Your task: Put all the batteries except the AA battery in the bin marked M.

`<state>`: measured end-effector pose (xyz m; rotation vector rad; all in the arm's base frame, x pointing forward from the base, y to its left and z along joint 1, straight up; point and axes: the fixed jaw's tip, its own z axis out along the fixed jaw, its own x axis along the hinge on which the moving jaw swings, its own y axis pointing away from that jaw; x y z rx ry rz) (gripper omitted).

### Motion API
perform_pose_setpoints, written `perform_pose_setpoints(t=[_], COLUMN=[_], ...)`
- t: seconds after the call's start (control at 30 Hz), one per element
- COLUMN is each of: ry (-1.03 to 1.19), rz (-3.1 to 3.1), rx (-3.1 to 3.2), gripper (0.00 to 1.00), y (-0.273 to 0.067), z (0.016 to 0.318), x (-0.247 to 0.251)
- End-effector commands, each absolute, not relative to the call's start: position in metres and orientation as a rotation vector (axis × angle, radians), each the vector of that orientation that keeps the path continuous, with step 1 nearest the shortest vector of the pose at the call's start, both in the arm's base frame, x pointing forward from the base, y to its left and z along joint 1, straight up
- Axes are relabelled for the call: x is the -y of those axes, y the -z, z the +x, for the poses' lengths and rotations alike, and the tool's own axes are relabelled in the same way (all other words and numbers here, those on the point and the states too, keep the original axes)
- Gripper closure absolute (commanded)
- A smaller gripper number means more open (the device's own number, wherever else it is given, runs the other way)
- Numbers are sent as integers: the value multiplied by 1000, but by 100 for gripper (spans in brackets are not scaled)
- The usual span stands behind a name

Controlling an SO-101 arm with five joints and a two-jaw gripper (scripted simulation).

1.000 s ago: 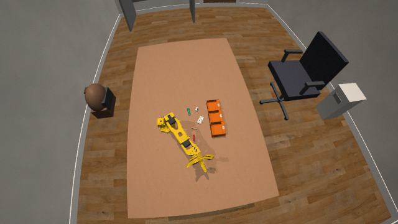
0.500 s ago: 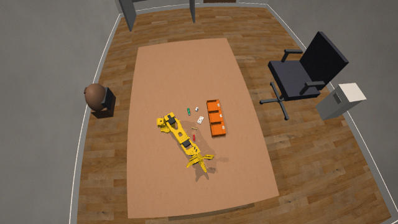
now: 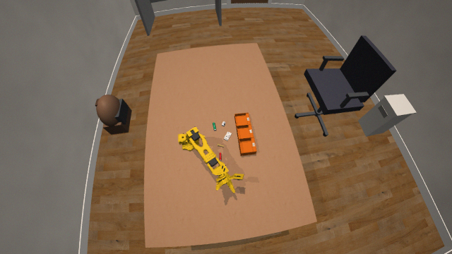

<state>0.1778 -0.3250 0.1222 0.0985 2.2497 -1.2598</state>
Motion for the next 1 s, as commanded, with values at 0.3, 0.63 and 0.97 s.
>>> perform_pose_setpoints(t=[0.3,0.63,0.97], ry=[1154,997,856], rz=[-245,-411,-561], rx=[-2362,-2500,-2599], gripper=[0,0,0], y=[-128,-103,-83], z=[199,198,193], x=[267,237,210])
